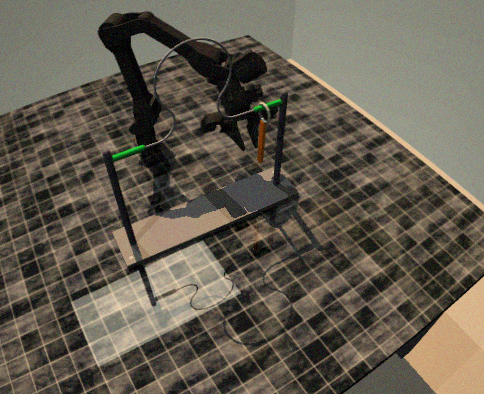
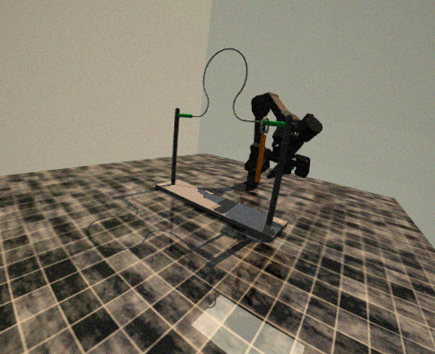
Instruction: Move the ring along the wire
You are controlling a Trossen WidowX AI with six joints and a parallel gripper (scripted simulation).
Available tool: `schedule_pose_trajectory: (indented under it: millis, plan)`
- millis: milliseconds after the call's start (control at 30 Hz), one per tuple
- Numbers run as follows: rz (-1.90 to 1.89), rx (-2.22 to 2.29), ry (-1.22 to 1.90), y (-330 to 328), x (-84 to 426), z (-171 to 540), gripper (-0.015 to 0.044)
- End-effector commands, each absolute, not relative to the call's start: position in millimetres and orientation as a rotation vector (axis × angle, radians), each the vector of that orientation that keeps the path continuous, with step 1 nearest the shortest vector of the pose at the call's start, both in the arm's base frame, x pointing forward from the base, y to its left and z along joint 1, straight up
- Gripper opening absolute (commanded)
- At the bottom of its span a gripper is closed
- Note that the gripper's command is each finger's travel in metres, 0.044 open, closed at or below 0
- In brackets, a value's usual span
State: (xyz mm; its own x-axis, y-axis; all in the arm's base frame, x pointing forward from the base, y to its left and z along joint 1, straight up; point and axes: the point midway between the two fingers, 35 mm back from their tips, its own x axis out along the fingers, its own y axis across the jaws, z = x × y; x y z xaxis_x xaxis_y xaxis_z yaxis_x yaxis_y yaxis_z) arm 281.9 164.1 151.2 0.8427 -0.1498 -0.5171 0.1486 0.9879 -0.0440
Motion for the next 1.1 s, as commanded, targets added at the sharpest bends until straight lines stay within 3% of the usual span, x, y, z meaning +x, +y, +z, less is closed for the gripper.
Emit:
schedule_pose_trajectory:
  millis: [0, 333, 1000, 1067]
  plan:
    - [-0.159, 0.002, 0.545, 166.3, 275.5, 154.9, 0.0160]
    - [-0.162, 0.004, 0.545, 171.2, 242.0, 174.8, 0.0160]
    - [-0.162, 0.004, 0.544, 171.2, 241.4, 175.2, 0.0160]
    - [-0.158, 0.003, 0.551, 173.8, 234.4, 178.4, 0.0212]
